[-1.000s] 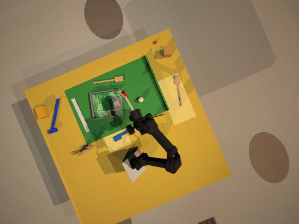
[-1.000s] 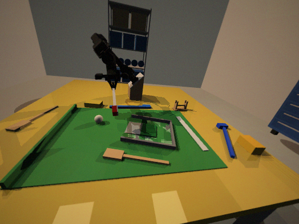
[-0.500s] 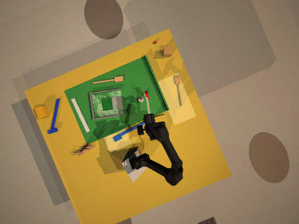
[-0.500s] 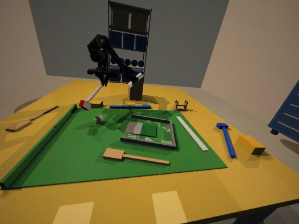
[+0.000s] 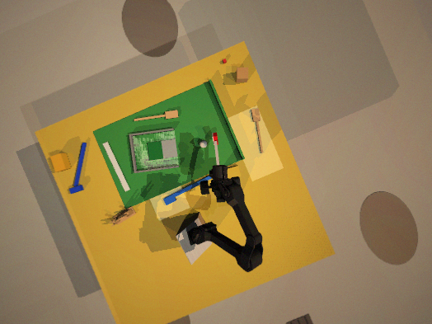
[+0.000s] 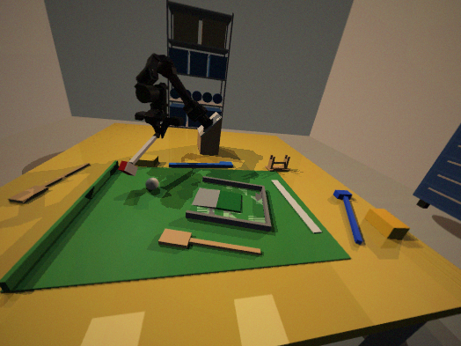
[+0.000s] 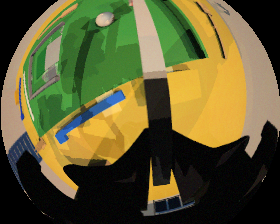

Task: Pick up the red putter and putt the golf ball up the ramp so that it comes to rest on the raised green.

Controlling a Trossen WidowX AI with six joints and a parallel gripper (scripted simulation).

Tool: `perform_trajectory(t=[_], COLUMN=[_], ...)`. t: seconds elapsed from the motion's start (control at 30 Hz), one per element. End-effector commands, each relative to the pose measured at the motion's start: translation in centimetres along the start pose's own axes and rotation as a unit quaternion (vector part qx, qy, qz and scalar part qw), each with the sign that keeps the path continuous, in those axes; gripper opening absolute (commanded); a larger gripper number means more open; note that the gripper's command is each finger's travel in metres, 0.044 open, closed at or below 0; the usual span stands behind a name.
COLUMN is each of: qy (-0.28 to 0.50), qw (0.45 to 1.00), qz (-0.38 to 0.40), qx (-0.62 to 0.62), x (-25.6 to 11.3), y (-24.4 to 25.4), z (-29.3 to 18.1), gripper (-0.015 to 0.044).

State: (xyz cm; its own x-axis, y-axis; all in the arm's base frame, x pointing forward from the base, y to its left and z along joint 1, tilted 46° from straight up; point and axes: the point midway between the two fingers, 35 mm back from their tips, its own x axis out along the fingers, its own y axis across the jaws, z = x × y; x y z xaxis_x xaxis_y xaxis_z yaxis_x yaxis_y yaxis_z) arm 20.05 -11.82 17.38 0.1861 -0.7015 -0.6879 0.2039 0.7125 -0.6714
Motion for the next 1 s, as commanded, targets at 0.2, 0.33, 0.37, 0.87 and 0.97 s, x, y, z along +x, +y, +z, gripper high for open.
perform_trajectory(t=[0.2,0.33,0.37,0.87,0.97], qy=[-0.004,-0.003,-0.003,-0.004,-0.002], qw=[1.0,1.0,1.0,1.0,1.0], qz=[0.001,0.001,0.001,0.0,-0.003], qx=[0.0,0.001,0.001,0.0,0.003], x=[1.7,2.3,2.5,4.4,4.1], y=[0.0,0.0,0.0,-0.1,-0.2], z=[-0.1,0.0,0.0,-0.1,-0.1], gripper=[0.0,0.0,0.0,0.0,0.0])
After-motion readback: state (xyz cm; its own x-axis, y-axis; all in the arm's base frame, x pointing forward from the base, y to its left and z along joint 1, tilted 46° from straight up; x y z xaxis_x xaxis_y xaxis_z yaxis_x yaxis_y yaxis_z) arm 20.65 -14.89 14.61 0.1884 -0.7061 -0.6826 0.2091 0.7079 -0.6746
